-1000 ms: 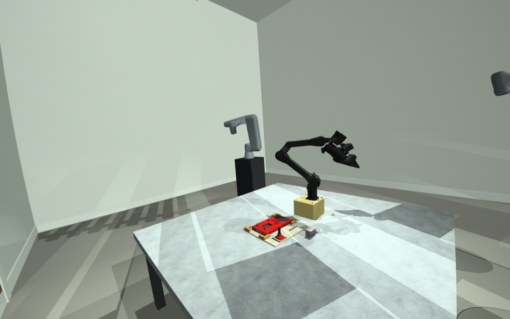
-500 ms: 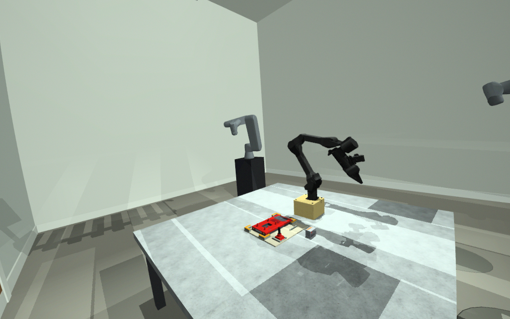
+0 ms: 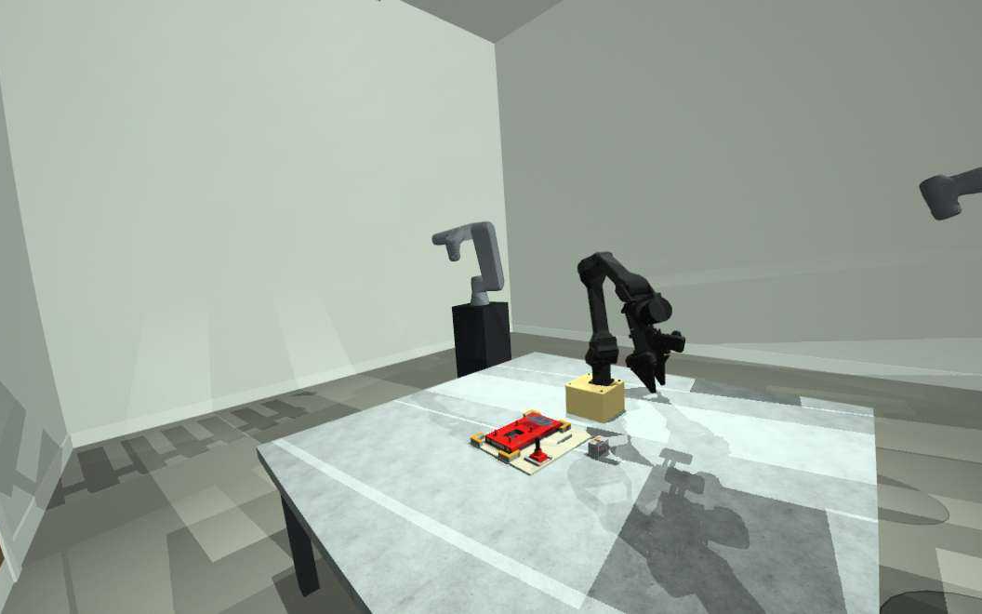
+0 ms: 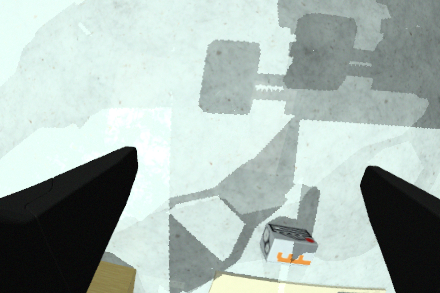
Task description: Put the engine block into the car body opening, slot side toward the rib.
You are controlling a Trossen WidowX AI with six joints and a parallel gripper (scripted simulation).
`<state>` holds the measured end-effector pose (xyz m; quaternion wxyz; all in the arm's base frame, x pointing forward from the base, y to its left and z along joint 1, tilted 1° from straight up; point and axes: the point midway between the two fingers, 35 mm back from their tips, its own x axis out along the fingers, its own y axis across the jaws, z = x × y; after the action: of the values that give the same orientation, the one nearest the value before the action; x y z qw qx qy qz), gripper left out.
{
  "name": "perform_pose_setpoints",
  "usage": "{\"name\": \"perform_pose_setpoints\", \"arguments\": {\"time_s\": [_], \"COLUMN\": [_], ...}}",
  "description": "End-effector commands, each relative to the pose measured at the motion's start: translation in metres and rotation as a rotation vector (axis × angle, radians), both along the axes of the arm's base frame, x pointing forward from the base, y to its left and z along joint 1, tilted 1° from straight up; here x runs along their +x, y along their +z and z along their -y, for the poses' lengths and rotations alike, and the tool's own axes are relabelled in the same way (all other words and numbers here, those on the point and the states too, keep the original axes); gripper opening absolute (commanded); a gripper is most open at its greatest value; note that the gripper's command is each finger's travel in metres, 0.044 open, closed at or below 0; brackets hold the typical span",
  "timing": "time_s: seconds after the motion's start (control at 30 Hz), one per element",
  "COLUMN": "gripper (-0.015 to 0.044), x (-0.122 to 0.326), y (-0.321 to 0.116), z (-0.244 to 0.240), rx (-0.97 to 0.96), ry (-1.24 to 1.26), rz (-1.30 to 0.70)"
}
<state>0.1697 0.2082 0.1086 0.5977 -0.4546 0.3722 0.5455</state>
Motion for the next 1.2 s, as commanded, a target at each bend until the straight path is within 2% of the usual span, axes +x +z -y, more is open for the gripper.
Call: {"name": "perform_pose_setpoints", "arguments": {"time_s": [0.0, 0.3, 0.5, 0.63, 1.17], "gripper": [0.0440, 0.0440, 0.0440, 0.0440, 0.0440], "x": [0.037, 0.089, 0.090, 0.091, 0.091], "y": [-0.018, -0.059, -0.062, -0.095, -0.116], "z": [0.032, 0.116, 0.112, 0.112, 0.113], "rx": [-0.103, -0.290, -0.292, -0.292, -0.292], "ry": [-0.081, -0.201, -0.203, -0.203, -0.204], "rz": [-0.011, -0.129, -0.132, -0.132, -0.133]}}
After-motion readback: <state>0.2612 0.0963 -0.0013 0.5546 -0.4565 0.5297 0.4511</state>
